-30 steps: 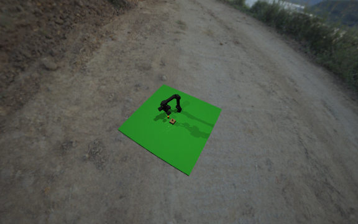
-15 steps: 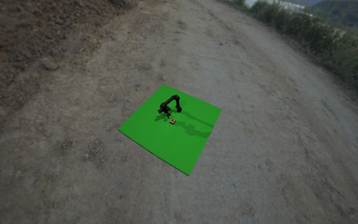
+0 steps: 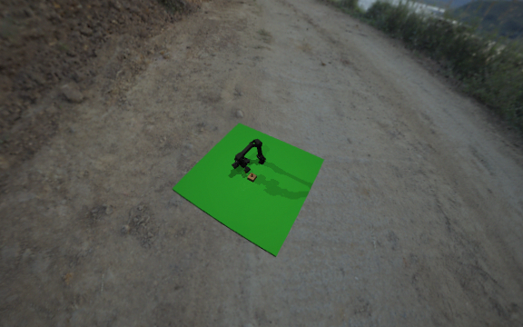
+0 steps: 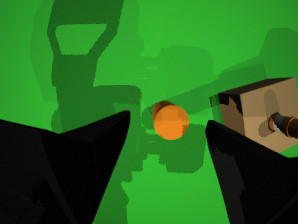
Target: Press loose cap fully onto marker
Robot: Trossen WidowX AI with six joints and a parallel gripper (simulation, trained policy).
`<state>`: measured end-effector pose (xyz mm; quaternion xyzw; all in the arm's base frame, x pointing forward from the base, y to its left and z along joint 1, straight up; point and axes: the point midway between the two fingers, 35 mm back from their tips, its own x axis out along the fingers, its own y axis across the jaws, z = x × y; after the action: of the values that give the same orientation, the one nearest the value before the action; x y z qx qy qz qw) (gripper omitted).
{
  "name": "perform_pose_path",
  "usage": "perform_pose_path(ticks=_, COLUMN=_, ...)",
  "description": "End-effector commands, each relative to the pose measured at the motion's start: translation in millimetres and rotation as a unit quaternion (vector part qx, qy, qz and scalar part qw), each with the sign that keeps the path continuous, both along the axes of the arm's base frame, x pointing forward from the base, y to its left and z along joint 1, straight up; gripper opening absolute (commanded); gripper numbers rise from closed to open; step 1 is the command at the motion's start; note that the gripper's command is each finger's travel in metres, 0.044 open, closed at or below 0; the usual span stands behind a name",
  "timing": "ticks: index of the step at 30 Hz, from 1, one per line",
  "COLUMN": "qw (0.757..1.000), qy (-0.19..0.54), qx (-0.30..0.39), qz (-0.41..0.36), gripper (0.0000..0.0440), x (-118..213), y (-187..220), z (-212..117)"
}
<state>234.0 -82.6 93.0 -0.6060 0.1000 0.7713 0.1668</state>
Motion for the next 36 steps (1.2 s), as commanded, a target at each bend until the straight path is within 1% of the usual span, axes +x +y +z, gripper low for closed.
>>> perform_pose_path(ticks=1, qw=1.0, qy=0.006, qx=-0.002, qz=0.007, gripper=0.0273, x=-3, y=1, z=-10)
perform_pose_path(ticks=11, qw=1.0, qy=0.005, qx=-0.013, qz=0.02, gripper=0.0256, x=-6, y=5, z=-30)
perform_pose_path(ticks=14, qw=1.0, qy=0.002, qx=-0.017, qz=0.024, gripper=0.0239, x=-7, y=5, z=-33)
perform_pose_path(ticks=16, qw=0.999, qy=-0.001, qx=-0.021, qz=0.026, gripper=0.0211, x=-7, y=5, z=-34)
perform_pose_path(ticks=21, qw=0.999, qy=-0.01, qx=-0.031, qz=0.031, gripper=0.008, x=-8, y=6, z=-31)
perform_pose_path(ticks=22, qw=0.999, qy=-0.015, qx=-0.033, qz=0.031, gripper=0.0065, x=-7, y=6, z=-28)
perform_pose_path(ticks=31, qw=0.996, qy=-0.053, qx=-0.056, qz=0.038, gripper=0.0005, x=3, y=2, z=-3)
perform_pose_path(ticks=36, qw=0.995, qy=-0.071, qx=-0.062, qz=0.044, gripper=0.0, x=9, y=5, z=12)
